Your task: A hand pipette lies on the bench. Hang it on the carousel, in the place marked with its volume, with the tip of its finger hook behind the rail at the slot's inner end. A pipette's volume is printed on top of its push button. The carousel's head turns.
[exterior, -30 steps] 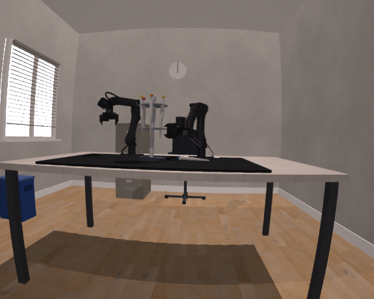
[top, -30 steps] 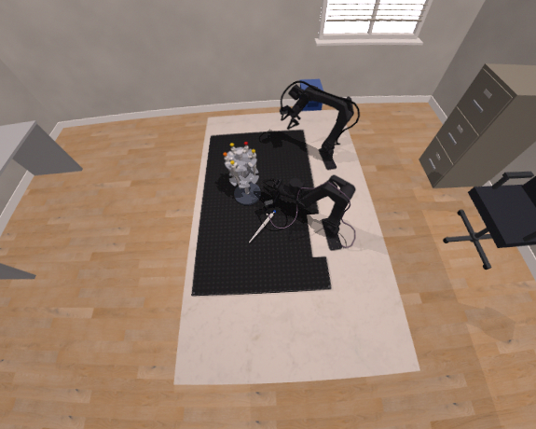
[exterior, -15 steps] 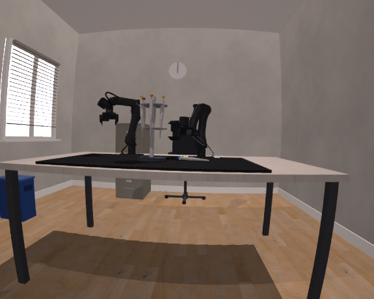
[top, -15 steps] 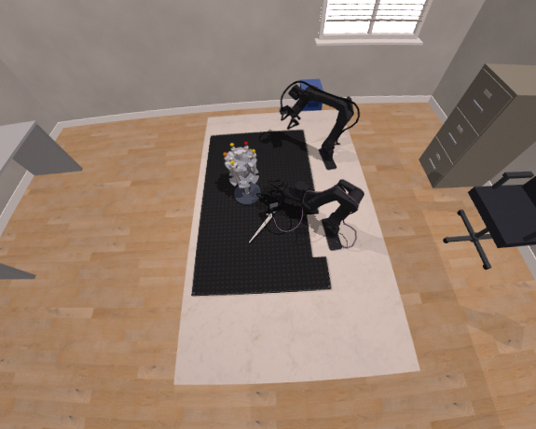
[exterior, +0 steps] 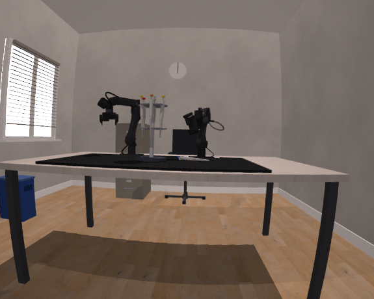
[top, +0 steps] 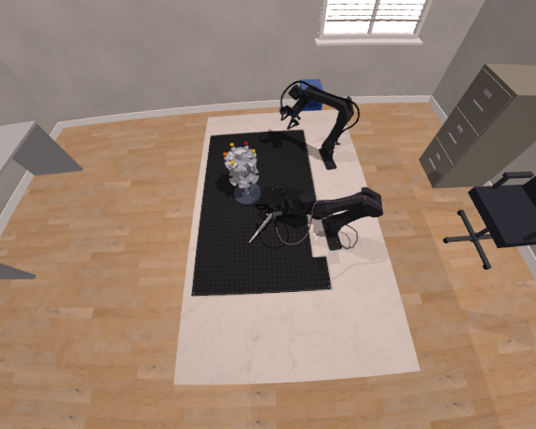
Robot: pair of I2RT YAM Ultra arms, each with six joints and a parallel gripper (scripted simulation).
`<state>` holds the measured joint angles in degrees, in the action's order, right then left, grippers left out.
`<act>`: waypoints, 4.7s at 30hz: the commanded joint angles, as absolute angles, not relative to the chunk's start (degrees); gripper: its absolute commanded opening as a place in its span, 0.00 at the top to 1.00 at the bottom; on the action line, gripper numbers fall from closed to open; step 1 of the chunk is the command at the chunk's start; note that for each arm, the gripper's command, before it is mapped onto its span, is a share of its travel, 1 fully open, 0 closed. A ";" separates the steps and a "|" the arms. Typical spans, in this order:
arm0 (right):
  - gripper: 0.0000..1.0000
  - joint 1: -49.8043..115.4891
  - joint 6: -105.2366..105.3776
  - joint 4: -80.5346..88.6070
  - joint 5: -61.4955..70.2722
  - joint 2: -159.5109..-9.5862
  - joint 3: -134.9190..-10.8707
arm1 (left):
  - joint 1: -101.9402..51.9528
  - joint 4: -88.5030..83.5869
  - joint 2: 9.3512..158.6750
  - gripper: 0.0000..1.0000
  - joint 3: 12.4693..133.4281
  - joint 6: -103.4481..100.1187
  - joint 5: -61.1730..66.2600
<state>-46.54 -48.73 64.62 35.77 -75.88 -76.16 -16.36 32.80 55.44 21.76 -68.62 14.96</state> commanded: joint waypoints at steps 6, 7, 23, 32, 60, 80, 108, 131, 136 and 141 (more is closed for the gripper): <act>0.00 -47.13 -49.12 63.23 37.11 -75.47 -76.89 | 0.22 9.04 51.07 0.00 28.29 -47.56 34.29; 0.00 -47.13 -49.12 63.23 37.11 -75.47 -76.89 | 2.23 6.75 50.94 0.00 29.30 -45.03 35.79; 0.00 -47.13 -49.12 63.23 37.11 -75.47 -76.89 | 27.53 -26.54 58.36 0.00 48.16 1.27 48.82; 0.00 -47.13 -49.12 63.23 37.11 -75.47 -76.89 | 34.86 -40.24 64.54 0.00 58.59 24.13 46.90; 0.00 -47.13 -49.12 63.23 37.11 -75.47 -76.89 | 7.48 -73.90 95.51 0.46 95.59 23.30 18.39; 0.00 -47.13 -49.12 63.23 37.11 -75.47 -76.89 | -19.28 -84.63 115.50 0.46 111.00 0.74 -0.40; 0.00 -47.13 -49.12 63.23 37.11 -75.47 -76.89 | -19.93 -84.74 114.78 0.46 111.38 40.70 -0.45; 0.00 -47.13 -49.12 63.23 37.11 -75.47 -76.89 | -19.96 -84.70 114.75 0.46 111.33 84.00 -0.30; 0.00 -47.13 -49.12 63.23 37.11 -75.47 -76.89 | -19.88 -84.75 114.79 0.46 111.38 90.02 -0.13; 0.00 -47.13 -49.12 63.23 37.11 -75.47 -76.89 | -19.94 -84.71 114.77 0.46 111.34 100.26 -0.24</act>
